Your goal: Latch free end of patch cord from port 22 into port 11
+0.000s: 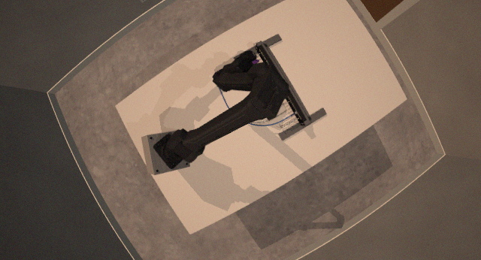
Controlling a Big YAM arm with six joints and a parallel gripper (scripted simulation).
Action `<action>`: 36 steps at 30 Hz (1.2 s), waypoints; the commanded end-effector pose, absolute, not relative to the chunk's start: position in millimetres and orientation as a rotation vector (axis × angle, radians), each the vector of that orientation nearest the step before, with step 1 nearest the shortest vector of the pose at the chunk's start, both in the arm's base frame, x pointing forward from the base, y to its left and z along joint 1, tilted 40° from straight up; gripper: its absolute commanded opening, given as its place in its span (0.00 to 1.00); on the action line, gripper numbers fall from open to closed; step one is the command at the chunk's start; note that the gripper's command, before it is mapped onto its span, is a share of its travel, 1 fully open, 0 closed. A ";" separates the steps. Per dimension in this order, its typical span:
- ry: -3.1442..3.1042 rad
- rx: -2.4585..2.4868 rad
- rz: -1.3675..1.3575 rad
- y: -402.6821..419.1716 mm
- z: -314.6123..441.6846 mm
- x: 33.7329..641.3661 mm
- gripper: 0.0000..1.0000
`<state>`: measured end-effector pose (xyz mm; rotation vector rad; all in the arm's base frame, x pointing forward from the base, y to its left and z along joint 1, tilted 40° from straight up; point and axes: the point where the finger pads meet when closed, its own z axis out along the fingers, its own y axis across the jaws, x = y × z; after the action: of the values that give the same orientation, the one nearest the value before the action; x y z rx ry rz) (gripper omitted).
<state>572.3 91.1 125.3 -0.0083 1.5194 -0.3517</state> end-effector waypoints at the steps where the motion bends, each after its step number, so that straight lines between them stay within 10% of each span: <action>1: 1.483 0.014 -0.336 90.0 137.9 575.7 0.00; 36: 1.483 -0.006 -0.325 120.8 133.9 469.6 0.00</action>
<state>475.0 112.6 118.5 -0.0108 1.5232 -0.3438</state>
